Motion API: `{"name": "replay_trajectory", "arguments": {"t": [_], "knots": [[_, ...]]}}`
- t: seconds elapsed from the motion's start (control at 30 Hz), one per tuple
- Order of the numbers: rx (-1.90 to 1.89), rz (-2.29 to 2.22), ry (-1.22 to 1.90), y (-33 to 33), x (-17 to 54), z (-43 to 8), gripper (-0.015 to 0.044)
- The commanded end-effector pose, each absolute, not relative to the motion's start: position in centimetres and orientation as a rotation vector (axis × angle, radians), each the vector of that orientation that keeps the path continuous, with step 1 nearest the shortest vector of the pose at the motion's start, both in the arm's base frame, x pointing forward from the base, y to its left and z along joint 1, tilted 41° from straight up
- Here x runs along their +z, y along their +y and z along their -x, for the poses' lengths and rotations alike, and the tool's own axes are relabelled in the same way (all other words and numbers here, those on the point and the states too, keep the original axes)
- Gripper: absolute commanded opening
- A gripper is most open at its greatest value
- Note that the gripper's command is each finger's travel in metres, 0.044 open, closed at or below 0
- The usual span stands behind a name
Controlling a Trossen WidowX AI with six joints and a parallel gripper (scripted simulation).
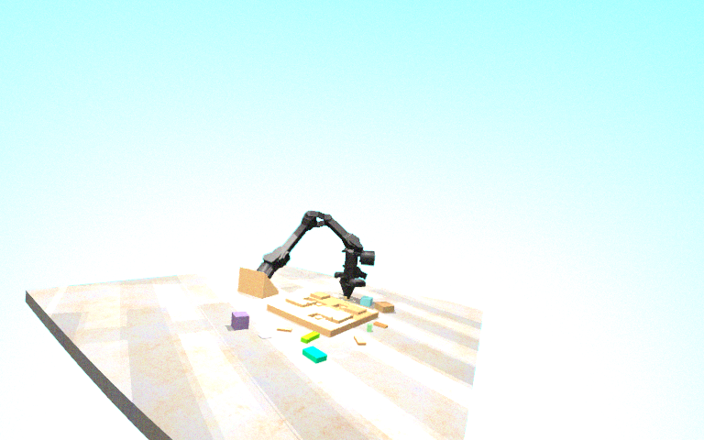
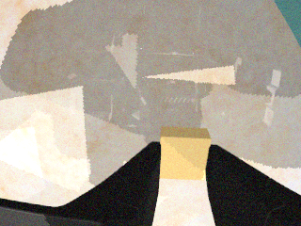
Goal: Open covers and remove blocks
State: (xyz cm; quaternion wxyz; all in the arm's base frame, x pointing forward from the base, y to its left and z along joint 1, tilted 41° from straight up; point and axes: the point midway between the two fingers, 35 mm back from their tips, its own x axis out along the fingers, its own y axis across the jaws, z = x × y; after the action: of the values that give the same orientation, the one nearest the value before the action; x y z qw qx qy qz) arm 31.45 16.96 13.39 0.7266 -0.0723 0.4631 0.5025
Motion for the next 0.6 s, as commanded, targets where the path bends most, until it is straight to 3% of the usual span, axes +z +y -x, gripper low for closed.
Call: {"name": "replay_trajectory", "arguments": {"t": [0.0,0.1,0.57], "knots": [[1.106,0.157,1.029,17.34,12.71,-31.26,0.0080],[1.106,0.157,1.029,17.36,12.69,-31.26,0.0080],[1.109,0.159,1.023,17.13,13.20,-31.36,0.0440]]}}
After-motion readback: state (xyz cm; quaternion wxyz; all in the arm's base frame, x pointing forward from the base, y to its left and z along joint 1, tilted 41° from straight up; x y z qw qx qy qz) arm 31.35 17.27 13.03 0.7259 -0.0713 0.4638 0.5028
